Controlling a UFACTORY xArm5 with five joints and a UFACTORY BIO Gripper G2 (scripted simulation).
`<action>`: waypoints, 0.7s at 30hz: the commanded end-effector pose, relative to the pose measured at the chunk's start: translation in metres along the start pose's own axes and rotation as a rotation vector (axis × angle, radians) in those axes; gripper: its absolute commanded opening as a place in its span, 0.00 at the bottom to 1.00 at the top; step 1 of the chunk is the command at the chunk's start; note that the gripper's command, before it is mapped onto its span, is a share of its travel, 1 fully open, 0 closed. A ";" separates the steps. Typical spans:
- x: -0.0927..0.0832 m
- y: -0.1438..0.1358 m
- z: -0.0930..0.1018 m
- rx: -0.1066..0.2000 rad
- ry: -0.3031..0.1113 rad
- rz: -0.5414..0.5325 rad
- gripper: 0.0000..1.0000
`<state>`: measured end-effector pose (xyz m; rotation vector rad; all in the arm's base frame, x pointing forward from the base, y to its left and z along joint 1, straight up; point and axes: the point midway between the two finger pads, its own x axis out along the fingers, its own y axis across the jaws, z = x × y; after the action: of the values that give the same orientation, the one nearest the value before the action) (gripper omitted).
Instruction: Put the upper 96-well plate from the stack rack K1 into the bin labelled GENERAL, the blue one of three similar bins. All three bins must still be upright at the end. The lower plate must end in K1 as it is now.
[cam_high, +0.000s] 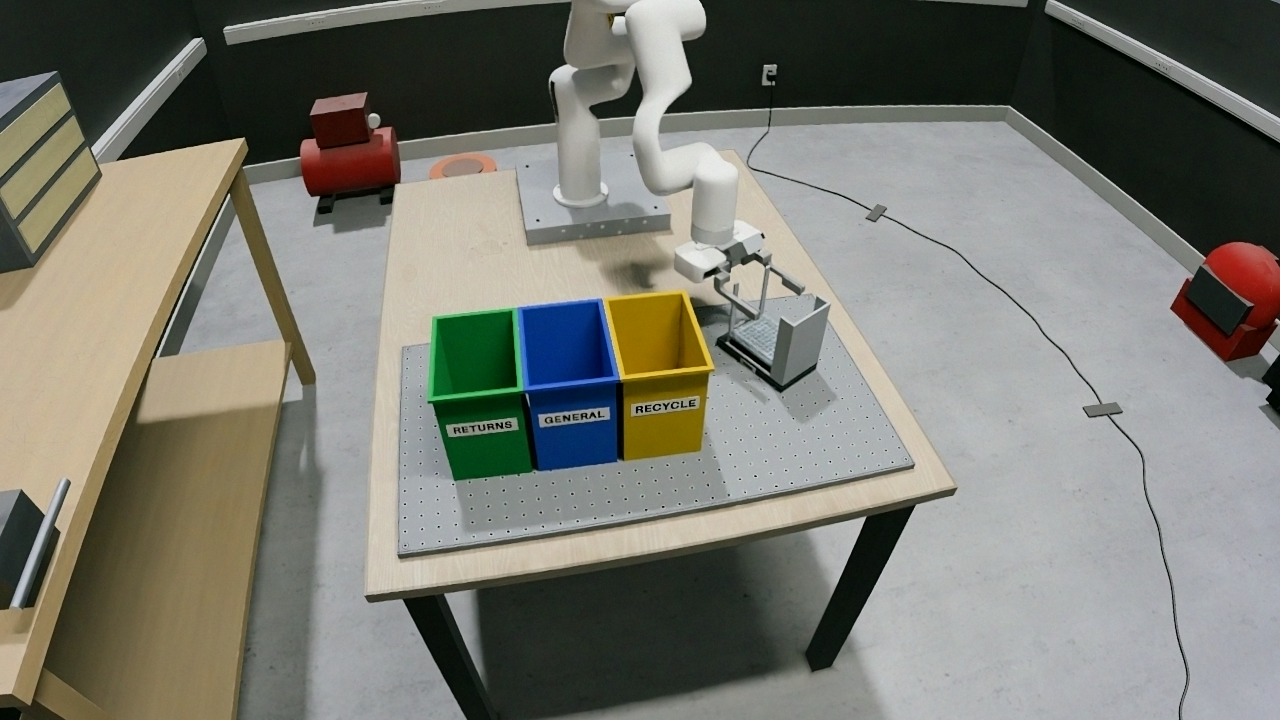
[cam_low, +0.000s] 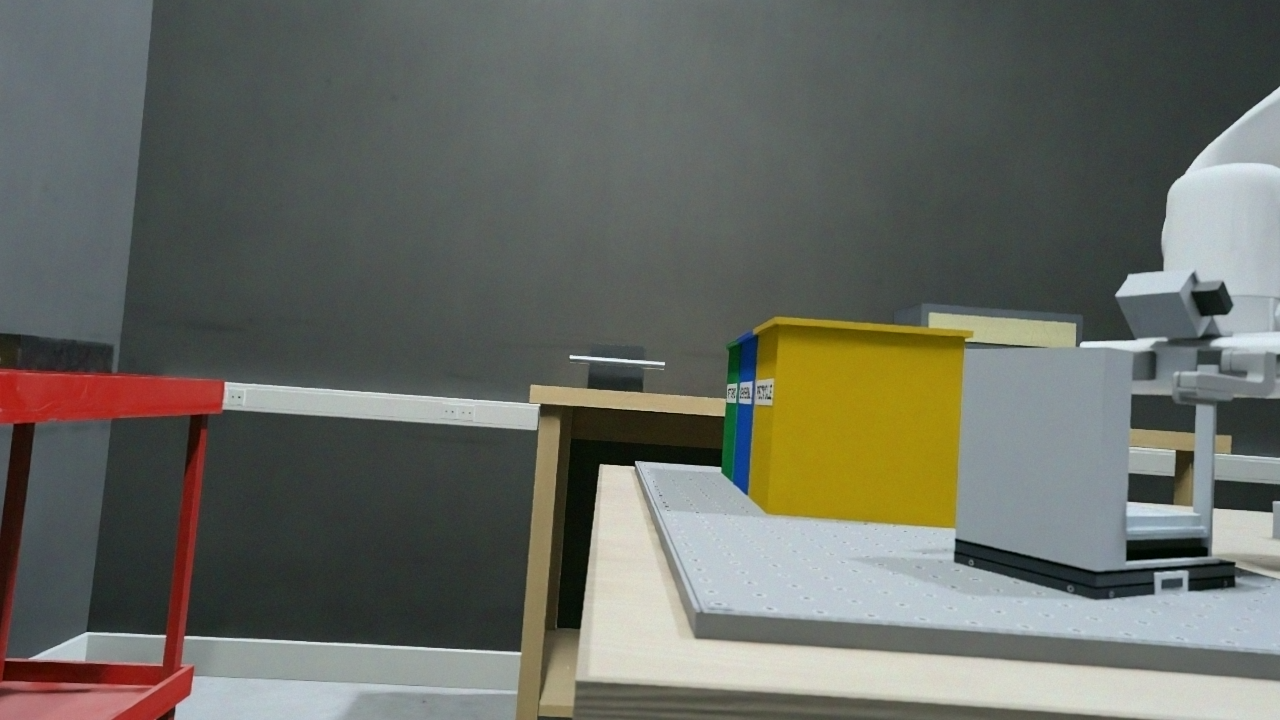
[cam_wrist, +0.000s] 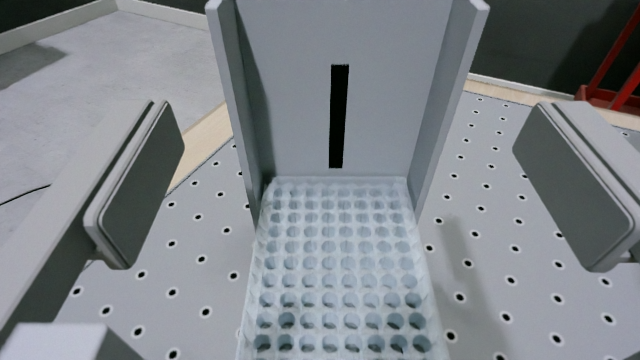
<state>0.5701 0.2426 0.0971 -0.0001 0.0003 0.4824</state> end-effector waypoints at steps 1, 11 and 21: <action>0.001 0.000 -0.003 -0.003 -0.003 0.000 0.37; 0.001 0.000 -0.018 -0.003 -0.003 0.000 0.37; 0.001 0.000 -0.033 -0.003 -0.003 0.000 0.37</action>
<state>0.5701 0.2425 0.0656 -0.0001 0.0003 0.4824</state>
